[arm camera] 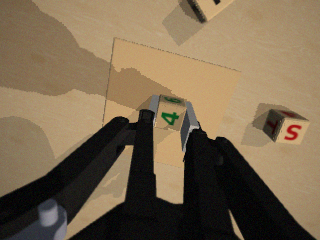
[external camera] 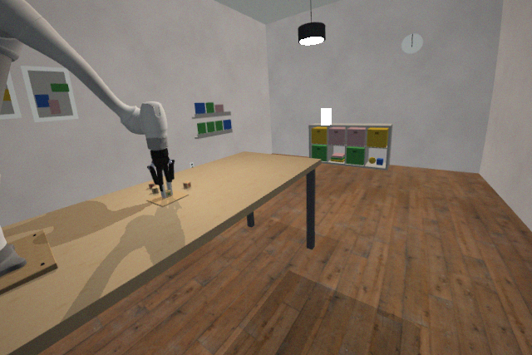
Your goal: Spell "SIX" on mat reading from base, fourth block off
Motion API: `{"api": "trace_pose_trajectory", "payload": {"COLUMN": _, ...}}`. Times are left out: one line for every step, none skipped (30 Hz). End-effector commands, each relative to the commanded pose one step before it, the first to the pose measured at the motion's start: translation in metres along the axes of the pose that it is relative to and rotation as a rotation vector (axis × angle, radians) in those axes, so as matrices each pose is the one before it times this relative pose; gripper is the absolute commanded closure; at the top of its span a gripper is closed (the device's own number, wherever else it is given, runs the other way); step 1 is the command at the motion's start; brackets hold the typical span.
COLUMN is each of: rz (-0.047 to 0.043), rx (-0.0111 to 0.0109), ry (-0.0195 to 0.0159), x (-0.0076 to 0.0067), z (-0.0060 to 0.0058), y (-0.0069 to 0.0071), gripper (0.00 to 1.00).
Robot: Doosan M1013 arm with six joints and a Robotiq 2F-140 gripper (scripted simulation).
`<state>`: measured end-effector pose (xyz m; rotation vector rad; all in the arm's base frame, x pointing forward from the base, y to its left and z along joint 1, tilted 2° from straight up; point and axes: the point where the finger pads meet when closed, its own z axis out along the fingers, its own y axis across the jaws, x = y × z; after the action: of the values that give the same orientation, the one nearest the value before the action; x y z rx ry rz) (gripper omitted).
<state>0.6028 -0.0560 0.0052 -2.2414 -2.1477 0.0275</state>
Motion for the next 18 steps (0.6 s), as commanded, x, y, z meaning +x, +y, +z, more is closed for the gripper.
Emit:
{"api": "trace_pose_trajectory", "payload": {"rz": 0.00574, "rx": 0.00057, "ry": 0.00172, "x": 0.00154, "z": 0.00147, "y": -0.00053, "gripper": 0.84}}
{"api": "trace_pose_trajectory", "payload": {"rz": 0.0, "rx": 0.0, "ry": 0.0, "x": 0.0, "z": -0.00039, "y": 0.0, "gripper": 0.84}}
{"api": "trace_pose_trajectory", "payload": {"rz": 0.0, "rx": 0.0, "ry": 0.0, "x": 0.0, "z": -0.00098, "y": 0.0, "gripper": 0.84}}
{"api": "trace_pose_trajectory", "payload": {"rz": 0.0, "rx": 0.0, "ry": 0.0, "x": 0.0, "z": -0.00174, "y": 0.0, "gripper": 0.84}}
{"api": "trace_pose_trajectory", "payload": {"rz": 0.0, "rx": 0.0, "ry": 0.0, "x": 0.0, "z": -0.0026, "y": 0.0, "gripper": 0.84}}
{"api": "trace_pose_trajectory", "payload": {"rz": 0.0, "rx": 0.0, "ry": 0.0, "x": 0.0, "z": -0.00352, "y": 0.0, "gripper": 0.84}}
{"api": "trace_pose_trajectory", "payload": {"rz": 0.0, "rx": 0.0, "ry": 0.0, "x": 0.0, "z": -0.00444, "y": 0.0, "gripper": 0.84}}
{"api": "trace_pose_trajectory", "payload": {"rz": 0.0, "rx": 0.0, "ry": 0.0, "x": 0.0, "z": -0.00531, "y": 0.0, "gripper": 0.84}}
{"api": "trace_pose_trajectory", "payload": {"rz": 0.0, "rx": 0.0, "ry": 0.0, "x": 0.0, "z": -0.0061, "y": 0.0, "gripper": 0.84}}
{"api": "trace_pose_trajectory", "payload": {"rz": 0.0, "rx": 0.0, "ry": 0.0, "x": 0.0, "z": 0.0, "y": 0.0, "gripper": 0.84}}
{"api": "trace_pose_trajectory", "payload": {"rz": 0.0, "rx": 0.0, "ry": 0.0, "x": 0.0, "z": 0.0, "y": 0.0, "gripper": 0.84}}
{"api": "trace_pose_trajectory", "payload": {"rz": 0.0, "rx": 0.0, "ry": 0.0, "x": 0.0, "z": -0.00678, "y": 0.00001, "gripper": 0.84}}
{"api": "trace_pose_trajectory", "payload": {"rz": 0.0, "rx": 0.0, "ry": 0.0, "x": 0.0, "z": -0.0073, "y": 0.0, "gripper": 0.84}}
{"api": "trace_pose_trajectory", "payload": {"rz": 0.0, "rx": 0.0, "ry": 0.0, "x": 0.0, "z": -0.00766, "y": 0.0, "gripper": 0.84}}
{"api": "trace_pose_trajectory", "payload": {"rz": 0.0, "rx": 0.0, "ry": 0.0, "x": 0.0, "z": -0.00781, "y": 0.0, "gripper": 0.84}}
{"api": "trace_pose_trajectory", "payload": {"rz": 0.0, "rx": 0.0, "ry": 0.0, "x": 0.0, "z": -0.00776, "y": 0.00001, "gripper": 0.84}}
{"api": "trace_pose_trajectory", "payload": {"rz": 0.0, "rx": 0.0, "ry": 0.0, "x": 0.0, "z": -0.00748, "y": 0.0, "gripper": 0.84}}
{"api": "trace_pose_trajectory", "payload": {"rz": 0.0, "rx": 0.0, "ry": 0.0, "x": 0.0, "z": -0.007, "y": 0.00001, "gripper": 0.84}}
